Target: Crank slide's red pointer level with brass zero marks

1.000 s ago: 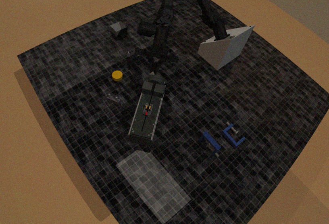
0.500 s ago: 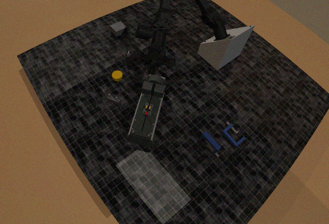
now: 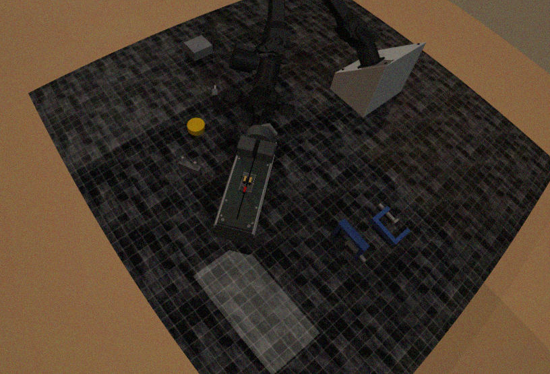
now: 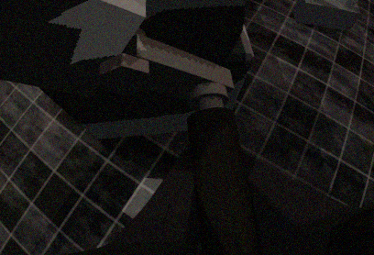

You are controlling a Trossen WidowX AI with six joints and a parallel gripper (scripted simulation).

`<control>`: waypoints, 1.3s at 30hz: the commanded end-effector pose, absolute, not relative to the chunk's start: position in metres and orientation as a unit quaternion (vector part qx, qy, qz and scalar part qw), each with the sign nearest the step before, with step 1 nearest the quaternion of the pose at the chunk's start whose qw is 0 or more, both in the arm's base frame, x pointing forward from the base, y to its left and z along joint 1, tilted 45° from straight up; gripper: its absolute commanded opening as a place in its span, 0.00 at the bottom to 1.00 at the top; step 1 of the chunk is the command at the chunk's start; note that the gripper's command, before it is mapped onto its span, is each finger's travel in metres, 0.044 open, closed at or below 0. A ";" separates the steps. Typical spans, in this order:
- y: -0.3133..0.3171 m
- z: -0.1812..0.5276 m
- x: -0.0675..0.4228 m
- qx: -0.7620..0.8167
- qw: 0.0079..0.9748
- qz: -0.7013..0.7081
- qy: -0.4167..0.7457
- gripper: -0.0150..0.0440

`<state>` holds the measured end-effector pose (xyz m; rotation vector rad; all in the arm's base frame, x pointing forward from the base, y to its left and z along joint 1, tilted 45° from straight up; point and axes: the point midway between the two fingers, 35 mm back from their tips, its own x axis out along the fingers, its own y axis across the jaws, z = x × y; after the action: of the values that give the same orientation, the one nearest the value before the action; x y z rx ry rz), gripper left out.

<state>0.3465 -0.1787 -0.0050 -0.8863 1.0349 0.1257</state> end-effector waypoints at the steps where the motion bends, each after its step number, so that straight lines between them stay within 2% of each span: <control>1: -0.180 -0.014 0.343 -0.408 0.772 0.060 0.483 0.25; 39: -0.177 -0.021 0.338 -0.408 0.772 0.060 0.483 0.25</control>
<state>0.3409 -0.1783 -0.0166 -0.8864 1.0334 0.1196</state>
